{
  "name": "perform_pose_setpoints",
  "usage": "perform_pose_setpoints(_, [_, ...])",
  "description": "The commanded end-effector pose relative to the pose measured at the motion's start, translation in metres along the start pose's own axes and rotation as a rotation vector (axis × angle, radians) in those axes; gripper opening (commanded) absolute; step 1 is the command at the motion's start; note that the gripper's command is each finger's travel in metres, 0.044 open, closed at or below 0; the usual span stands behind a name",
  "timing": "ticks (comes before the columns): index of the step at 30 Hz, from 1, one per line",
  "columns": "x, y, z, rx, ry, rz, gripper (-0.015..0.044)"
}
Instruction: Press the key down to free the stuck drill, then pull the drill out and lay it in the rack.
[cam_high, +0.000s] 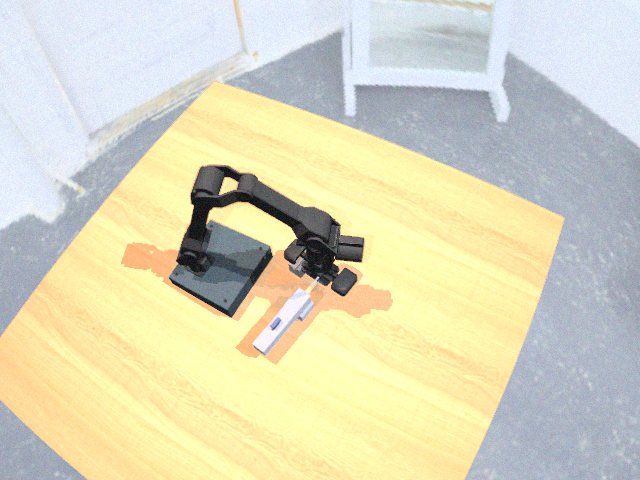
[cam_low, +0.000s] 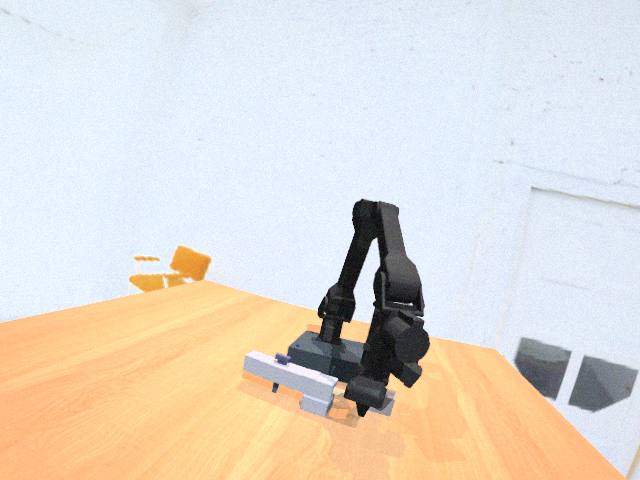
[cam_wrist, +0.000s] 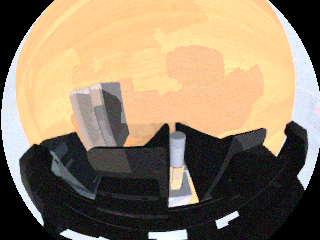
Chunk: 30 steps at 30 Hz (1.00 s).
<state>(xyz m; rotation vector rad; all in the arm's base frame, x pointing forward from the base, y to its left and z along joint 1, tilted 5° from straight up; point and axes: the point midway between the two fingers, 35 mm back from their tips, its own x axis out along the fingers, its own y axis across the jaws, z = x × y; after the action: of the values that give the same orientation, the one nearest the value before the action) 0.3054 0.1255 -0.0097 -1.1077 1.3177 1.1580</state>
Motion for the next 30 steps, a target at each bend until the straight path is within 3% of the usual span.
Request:
perform_pose_setpoints(1, [-0.003,-0.002,0.009,0.002,-0.006,-0.008,0.0000])
perform_pose_setpoints(3, [-0.003,-0.002,0.012,0.002,-0.007,-0.008,0.0000])
perform_pose_setpoints(20, [0.001,0.000,0.001,0.002,-0.005,-0.007,0.0440])
perform_pose_setpoints(30, [0.003,-0.001,-0.004,0.002,-0.005,-0.007,0.0440])
